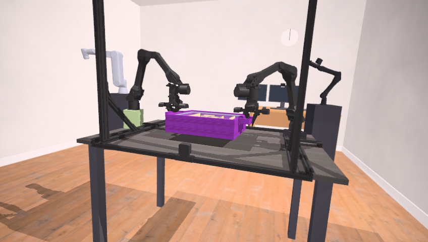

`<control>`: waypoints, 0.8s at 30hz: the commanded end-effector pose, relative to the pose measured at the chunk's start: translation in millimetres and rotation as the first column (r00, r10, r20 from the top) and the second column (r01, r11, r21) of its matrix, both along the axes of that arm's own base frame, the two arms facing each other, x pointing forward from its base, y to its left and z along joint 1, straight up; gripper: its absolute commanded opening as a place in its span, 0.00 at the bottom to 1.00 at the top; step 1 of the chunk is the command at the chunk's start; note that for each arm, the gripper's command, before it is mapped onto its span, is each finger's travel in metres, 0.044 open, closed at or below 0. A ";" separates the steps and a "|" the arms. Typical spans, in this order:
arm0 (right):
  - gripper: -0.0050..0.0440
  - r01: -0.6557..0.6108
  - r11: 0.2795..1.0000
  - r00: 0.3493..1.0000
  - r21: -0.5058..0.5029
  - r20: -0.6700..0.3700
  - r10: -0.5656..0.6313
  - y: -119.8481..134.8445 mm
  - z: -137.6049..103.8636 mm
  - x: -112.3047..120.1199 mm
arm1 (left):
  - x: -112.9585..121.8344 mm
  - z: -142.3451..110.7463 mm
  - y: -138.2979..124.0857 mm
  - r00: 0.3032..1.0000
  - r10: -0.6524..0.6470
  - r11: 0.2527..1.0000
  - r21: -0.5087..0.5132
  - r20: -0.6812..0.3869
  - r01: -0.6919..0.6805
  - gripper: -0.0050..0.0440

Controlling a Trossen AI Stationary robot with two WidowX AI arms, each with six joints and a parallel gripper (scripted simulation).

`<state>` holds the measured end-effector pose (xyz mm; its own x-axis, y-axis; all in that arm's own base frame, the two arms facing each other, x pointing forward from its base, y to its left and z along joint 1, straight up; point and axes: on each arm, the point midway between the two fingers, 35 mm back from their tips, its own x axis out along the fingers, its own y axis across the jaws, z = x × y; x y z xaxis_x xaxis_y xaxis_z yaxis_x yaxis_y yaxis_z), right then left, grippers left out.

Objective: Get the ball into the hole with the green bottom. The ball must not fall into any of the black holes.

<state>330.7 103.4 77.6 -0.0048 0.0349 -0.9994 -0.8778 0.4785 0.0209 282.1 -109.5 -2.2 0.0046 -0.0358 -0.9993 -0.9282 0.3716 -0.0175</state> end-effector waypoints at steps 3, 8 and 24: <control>0.14 0.000 0.999 0.999 -0.038 -0.037 -0.001 2.4 5.7 4.9 | -4.2 -3.8 -2.6 0.999 -0.001 0.999 0.044 0.037 0.000 0.14; 0.14 -0.001 0.999 0.999 -0.051 -0.038 -0.001 3.0 4.3 5.0 | -4.2 -2.3 -3.1 0.999 -0.001 0.998 0.057 0.037 -0.001 0.14; 0.14 0.001 0.999 1.000 -0.035 0.005 -0.001 2.3 -25.0 3.0 | -2.6 -17.5 -2.2 1.000 -0.001 0.999 0.036 -0.005 0.002 0.14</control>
<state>335.2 106.4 61.7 0.0013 0.0108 -0.9999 -0.8771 0.4804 0.0040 278.5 -111.6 -13.7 -0.0007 -0.0082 -1.0000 -0.9274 0.3741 -0.0024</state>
